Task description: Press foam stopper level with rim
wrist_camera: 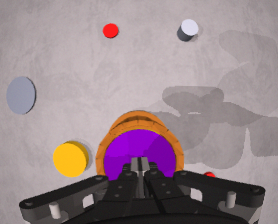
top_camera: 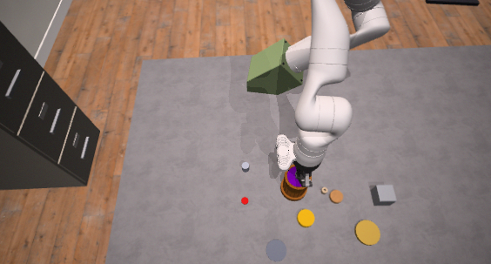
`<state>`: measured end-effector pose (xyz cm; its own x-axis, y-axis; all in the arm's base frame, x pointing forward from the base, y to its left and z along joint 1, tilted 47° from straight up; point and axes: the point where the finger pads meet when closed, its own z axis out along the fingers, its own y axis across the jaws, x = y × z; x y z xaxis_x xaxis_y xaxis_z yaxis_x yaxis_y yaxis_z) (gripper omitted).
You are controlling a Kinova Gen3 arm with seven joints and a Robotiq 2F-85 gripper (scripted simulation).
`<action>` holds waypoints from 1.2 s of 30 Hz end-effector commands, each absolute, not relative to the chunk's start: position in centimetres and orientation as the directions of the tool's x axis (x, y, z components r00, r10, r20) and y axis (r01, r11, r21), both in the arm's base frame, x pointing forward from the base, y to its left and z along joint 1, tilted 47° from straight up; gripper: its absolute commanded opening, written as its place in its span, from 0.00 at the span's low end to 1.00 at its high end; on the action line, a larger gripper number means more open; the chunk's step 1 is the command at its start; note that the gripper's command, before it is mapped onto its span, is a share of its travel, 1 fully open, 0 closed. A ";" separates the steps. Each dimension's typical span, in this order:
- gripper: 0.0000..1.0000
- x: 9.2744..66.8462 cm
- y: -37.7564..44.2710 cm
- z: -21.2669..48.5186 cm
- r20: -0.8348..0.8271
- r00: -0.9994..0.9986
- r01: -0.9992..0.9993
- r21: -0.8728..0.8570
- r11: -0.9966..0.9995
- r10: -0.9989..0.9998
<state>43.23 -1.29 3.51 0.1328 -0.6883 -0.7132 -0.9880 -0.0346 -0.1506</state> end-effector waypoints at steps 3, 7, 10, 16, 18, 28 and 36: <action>0.00 43.1 -0.9 3.0 -0.713 0.129 -0.989 -0.146 -0.035 -0.689; 0.00 43.2 -0.7 2.8 -0.713 0.129 -0.989 -0.146 -0.035 -0.689; 0.00 43.2 -0.6 2.7 -0.713 0.129 -0.989 -0.146 -0.035 -0.689; 0.00 43.2 -0.4 2.5 -0.713 0.129 -0.989 -0.146 -0.034 -0.689; 0.00 43.2 -0.4 2.5 -0.713 0.129 -0.989 -0.146 -0.034 -0.689; 0.00 43.3 -0.1 2.2 -0.713 0.129 -0.989 -0.146 -0.034 -0.689; 0.00 43.3 0.1 2.1 -0.713 0.129 -0.989 -0.146 -0.034 -0.689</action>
